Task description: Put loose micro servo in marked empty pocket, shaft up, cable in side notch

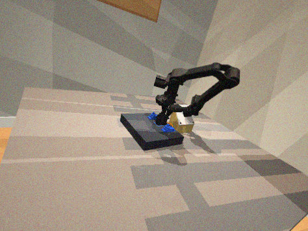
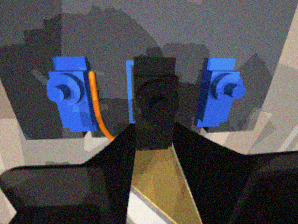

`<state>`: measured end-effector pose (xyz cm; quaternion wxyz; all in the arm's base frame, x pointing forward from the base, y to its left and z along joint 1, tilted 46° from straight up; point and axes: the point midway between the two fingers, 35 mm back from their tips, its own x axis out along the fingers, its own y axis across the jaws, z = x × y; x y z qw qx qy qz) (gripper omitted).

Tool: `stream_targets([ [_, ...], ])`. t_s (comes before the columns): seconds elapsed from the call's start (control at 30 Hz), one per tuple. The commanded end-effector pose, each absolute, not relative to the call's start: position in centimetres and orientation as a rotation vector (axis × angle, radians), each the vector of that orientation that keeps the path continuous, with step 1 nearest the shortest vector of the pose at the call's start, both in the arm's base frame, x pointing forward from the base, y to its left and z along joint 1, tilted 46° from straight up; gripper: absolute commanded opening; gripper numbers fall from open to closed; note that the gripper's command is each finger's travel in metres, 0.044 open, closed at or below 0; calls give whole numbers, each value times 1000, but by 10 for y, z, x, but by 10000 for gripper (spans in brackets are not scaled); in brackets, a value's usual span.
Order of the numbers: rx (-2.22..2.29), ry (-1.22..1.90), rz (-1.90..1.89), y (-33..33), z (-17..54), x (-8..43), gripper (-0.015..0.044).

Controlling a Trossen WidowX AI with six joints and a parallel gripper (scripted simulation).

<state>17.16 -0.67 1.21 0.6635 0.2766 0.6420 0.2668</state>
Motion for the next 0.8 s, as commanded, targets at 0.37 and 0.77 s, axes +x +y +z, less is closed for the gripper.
stream_targets([
  [0.37,620,1442,608,2,4,174,0],
  [0.77,621,1442,608,9,-3,174,0],
])
